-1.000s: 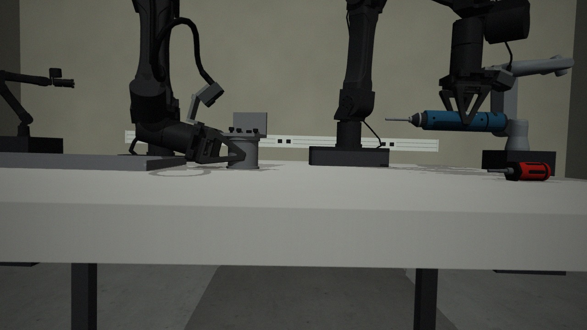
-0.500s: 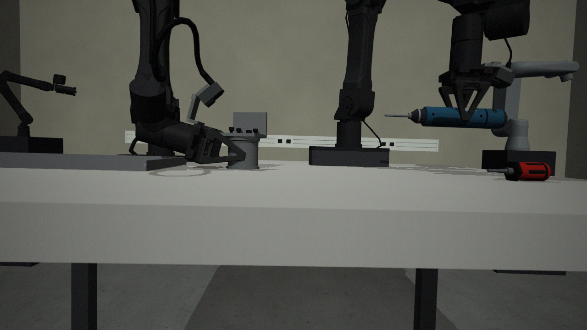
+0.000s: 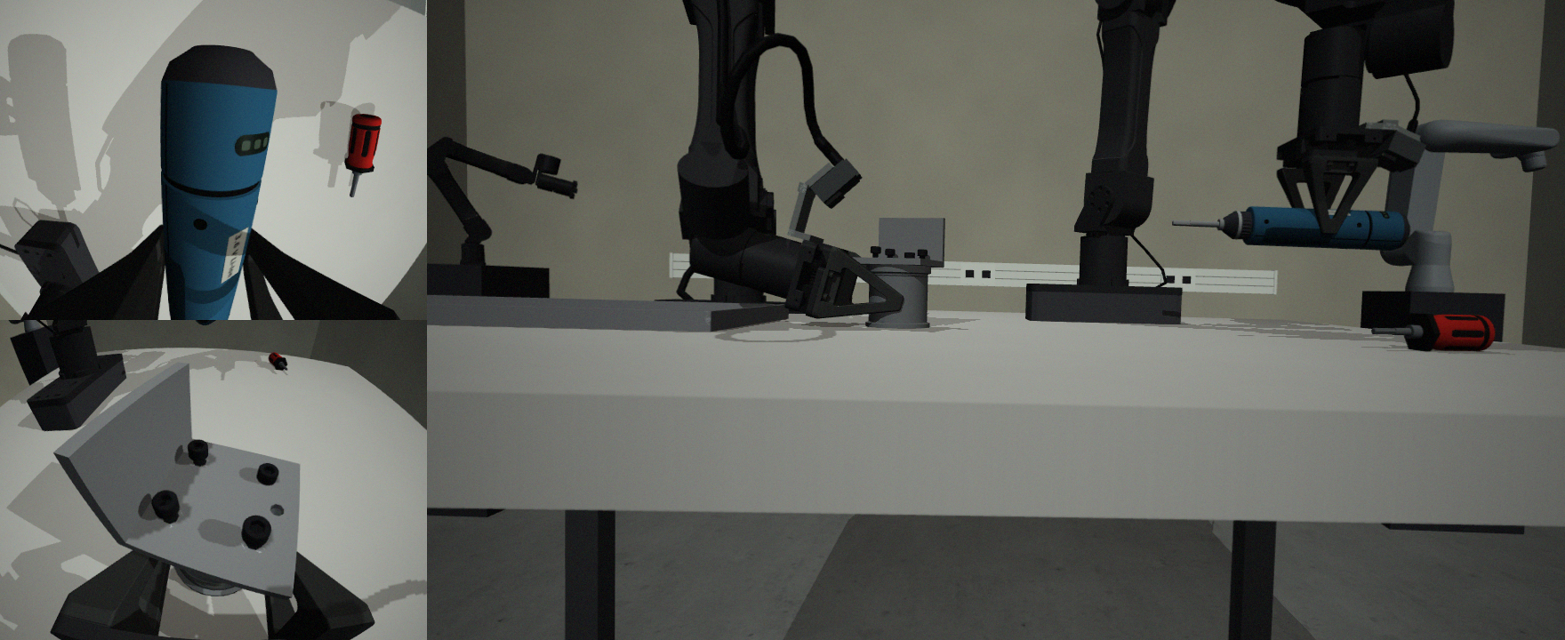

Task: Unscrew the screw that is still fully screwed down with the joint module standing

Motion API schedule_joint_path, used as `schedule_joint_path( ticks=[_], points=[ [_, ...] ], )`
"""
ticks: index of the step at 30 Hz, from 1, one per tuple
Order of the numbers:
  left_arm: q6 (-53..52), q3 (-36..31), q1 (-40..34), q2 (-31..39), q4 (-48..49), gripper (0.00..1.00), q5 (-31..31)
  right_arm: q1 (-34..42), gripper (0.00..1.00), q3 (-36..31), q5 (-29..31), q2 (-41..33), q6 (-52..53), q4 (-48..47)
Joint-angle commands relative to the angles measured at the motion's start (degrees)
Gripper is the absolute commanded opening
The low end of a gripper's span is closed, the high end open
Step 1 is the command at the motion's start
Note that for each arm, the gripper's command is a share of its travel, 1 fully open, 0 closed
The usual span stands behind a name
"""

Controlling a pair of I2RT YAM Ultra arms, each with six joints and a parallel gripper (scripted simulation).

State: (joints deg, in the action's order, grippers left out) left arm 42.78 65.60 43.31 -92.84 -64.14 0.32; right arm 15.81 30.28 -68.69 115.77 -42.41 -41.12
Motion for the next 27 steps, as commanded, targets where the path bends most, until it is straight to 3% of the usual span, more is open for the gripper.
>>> schedule_joint_path(
  ticks=[1, 27],
  points=[
    [-0.47, 2.97, -0.93, 2.25, -1.0, 0.42, -0.7, 0.16, 0.59, 0.07, -0.37, -0.3, -0.07, -0.09],
    [-0.65, 3.9, -0.99, 2.51, -1.26, 0.42, -0.88, 0.16, 0.59, 0.07, -0.37, -0.3, -0.07, -0.09]
  ],
)
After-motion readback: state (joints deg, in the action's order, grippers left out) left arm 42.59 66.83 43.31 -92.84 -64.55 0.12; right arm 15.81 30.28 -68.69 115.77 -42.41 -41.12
